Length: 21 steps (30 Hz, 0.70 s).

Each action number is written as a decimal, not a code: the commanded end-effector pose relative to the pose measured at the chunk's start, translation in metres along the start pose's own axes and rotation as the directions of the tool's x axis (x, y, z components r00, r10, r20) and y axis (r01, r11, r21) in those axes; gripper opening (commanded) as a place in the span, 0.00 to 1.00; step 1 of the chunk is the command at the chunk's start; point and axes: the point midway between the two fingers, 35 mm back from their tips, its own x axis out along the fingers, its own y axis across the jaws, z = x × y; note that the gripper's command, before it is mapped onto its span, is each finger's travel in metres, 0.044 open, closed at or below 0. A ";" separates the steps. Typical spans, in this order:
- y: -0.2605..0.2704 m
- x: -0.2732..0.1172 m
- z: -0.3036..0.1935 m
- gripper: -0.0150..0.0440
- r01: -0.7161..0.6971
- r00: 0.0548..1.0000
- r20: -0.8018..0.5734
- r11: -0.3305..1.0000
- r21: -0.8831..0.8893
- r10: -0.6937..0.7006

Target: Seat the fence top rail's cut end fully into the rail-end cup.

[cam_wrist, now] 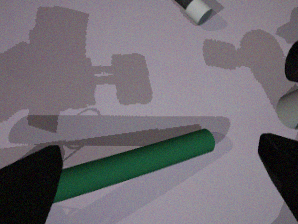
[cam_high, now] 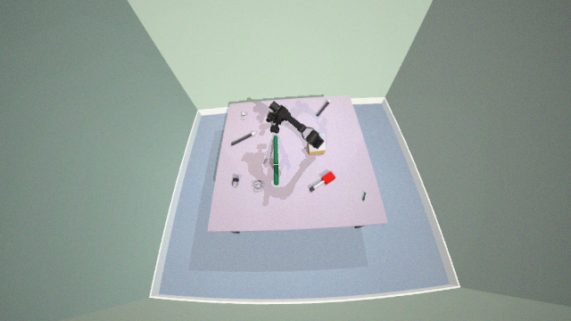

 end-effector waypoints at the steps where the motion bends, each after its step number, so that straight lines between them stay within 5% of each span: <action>1: 0.005 0.002 -0.006 1.00 0.000 1.000 -0.020 0.999 -0.039 -0.001; 5: 0.001 0.003 -0.004 1.00 0.004 1.000 -0.020 0.997 -0.083 -0.005; 10: -0.033 0.014 0.013 1.00 0.029 0.999 -0.019 0.911 -0.412 -0.041; 16: -0.094 0.034 0.032 1.00 0.040 0.994 -0.021 0.562 -0.826 -0.103; 21: -0.125 0.046 0.038 1.00 0.018 0.992 -0.022 0.306 -0.952 -0.128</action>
